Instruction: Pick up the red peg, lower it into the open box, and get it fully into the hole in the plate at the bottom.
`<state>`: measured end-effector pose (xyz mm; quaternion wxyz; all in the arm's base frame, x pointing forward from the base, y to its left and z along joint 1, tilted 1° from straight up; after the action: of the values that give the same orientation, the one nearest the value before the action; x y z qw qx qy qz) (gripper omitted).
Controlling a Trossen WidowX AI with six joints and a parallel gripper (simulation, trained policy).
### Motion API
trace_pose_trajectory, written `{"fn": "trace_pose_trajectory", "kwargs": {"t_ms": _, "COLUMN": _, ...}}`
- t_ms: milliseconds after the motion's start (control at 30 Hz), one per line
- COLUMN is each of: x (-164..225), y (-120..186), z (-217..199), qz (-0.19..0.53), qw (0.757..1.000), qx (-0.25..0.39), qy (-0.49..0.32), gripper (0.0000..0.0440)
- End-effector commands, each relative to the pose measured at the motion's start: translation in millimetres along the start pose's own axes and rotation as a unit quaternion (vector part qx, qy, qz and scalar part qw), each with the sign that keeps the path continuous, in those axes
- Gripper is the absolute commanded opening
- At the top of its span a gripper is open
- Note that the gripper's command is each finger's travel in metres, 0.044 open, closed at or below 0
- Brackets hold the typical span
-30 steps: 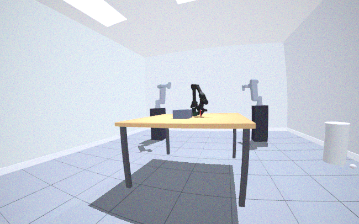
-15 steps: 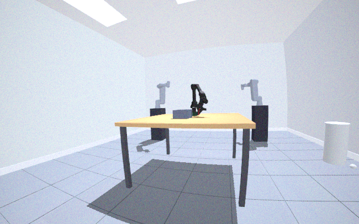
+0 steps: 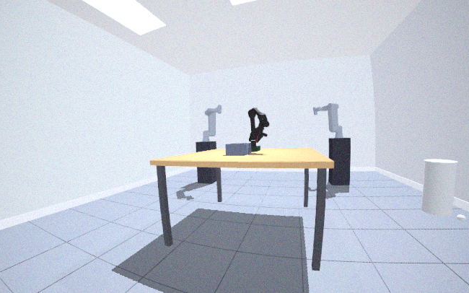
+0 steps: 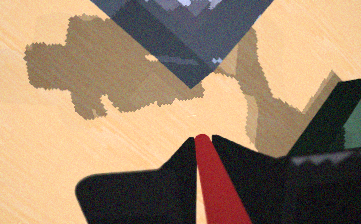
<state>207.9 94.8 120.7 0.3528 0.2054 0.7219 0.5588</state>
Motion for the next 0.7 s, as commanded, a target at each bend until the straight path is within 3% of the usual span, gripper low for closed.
{"fn": "trace_pose_trajectory", "kwargs": {"t_ms": 0, "x": -16, "y": 10, "z": 0, "qz": -0.013, "qw": 1.0, "qx": -0.006, "qy": -0.02, "gripper": 0.0}}
{"fn": "trace_pose_trajectory", "kwargs": {"t_ms": 667, "x": -110, "y": 3, "z": -5, "qz": -0.05, "qw": 0.99, "qx": -0.009, "qy": -0.13, "gripper": 0.0}}
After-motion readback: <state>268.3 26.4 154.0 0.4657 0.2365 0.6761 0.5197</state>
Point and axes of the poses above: the point midway between the two fingers, 35 mm back from their tips, its own y axis back along the fingers, its own z axis across the jaws, x = y × z, the point moved 3 cm from there along y, back along the fingers, and after that the axes turned 4 degrees about -y, right-handed, at the moved point
